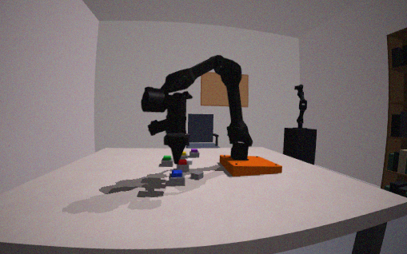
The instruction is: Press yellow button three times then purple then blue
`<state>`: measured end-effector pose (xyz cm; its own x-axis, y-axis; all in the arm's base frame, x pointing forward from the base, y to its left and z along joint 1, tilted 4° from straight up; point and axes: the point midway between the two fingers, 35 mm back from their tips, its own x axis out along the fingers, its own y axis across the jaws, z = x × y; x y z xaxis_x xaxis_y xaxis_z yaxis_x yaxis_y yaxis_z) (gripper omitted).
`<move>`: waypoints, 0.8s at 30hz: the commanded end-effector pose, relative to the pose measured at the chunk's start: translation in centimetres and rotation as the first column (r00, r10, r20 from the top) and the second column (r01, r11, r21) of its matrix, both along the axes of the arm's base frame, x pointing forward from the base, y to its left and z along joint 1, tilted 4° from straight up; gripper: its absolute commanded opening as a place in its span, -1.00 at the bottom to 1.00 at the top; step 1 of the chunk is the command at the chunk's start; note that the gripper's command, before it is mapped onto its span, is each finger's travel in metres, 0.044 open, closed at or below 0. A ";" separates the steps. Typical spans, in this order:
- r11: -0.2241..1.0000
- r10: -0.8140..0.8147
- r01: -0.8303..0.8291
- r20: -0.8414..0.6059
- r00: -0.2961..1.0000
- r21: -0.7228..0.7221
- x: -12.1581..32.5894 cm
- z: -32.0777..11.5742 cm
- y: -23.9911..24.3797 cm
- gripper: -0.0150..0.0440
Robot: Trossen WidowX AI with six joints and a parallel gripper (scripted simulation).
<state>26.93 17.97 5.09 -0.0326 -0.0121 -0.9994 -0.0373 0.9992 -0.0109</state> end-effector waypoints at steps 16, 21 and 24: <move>1.000 -0.005 0.005 -0.008 1.000 0.000 -0.3 -3.3 -0.1 -0.42; 1.000 -0.005 0.005 -0.008 1.000 0.000 -0.3 -3.3 -0.1 -0.42; 1.000 -0.005 0.005 -0.008 1.000 0.000 -0.3 -3.3 -0.1 -0.42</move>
